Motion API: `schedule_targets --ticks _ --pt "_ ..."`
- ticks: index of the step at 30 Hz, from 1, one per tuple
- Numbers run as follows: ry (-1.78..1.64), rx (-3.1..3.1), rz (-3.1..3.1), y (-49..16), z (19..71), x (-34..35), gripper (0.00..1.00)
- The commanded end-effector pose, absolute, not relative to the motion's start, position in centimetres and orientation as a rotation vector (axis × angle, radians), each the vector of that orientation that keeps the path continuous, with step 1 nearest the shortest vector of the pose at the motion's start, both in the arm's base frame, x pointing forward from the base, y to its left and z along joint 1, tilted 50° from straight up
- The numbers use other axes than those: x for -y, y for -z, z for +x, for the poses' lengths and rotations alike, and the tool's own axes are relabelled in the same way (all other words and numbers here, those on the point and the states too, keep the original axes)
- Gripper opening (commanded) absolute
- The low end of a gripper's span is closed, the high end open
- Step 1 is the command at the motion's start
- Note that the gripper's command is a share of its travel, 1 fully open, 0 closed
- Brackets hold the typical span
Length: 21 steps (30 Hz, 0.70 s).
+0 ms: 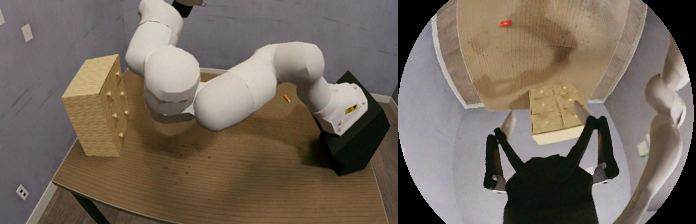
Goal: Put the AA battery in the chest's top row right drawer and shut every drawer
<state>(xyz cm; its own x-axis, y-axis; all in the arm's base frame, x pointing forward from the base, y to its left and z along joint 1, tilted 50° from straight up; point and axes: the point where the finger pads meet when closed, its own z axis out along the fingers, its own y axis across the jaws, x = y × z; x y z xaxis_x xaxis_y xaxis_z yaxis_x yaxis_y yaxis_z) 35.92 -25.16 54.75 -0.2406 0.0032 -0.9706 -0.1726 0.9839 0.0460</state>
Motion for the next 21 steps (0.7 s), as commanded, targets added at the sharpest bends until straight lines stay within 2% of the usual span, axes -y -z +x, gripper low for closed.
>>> schedule_targets --ticks 1,21 --pt "-0.141 -1.686 -0.106 -55.6 37.7 25.5 1.0" --pt "-0.152 -1.272 -0.07 -56.2 43.3 24.7 1.0"
